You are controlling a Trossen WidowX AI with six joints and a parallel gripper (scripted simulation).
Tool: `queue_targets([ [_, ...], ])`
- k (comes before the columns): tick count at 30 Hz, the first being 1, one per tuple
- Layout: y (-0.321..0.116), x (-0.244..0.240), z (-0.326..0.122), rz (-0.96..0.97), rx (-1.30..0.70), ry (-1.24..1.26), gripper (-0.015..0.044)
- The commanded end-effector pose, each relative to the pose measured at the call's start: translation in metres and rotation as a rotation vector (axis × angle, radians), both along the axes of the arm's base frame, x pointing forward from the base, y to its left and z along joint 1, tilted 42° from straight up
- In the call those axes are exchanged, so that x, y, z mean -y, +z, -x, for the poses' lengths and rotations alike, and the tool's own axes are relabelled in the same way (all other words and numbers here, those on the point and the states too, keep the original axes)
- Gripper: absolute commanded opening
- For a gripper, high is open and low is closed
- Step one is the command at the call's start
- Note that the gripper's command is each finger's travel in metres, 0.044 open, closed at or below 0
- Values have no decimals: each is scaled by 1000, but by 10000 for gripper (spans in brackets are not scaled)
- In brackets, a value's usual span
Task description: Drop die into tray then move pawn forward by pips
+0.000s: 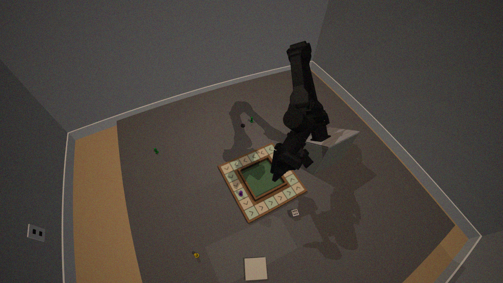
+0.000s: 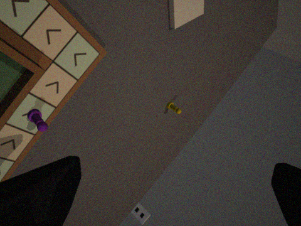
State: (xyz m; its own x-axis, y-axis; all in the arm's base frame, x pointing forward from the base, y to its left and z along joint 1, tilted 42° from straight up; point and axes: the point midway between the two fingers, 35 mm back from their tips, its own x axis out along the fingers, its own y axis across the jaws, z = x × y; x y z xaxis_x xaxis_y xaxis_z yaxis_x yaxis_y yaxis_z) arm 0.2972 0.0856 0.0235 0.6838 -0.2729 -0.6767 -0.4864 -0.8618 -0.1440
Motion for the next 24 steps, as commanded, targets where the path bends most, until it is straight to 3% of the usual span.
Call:
queue_targets([
  [1,-1,0,0,-9,0,-11,374],
  [5,-20,-4,-2,-175,-1,-236,275],
  [16,-84,-10,4,-569,121,-1049,275],
  [24,-116,-9,13,-636,236,-1389,275],
])
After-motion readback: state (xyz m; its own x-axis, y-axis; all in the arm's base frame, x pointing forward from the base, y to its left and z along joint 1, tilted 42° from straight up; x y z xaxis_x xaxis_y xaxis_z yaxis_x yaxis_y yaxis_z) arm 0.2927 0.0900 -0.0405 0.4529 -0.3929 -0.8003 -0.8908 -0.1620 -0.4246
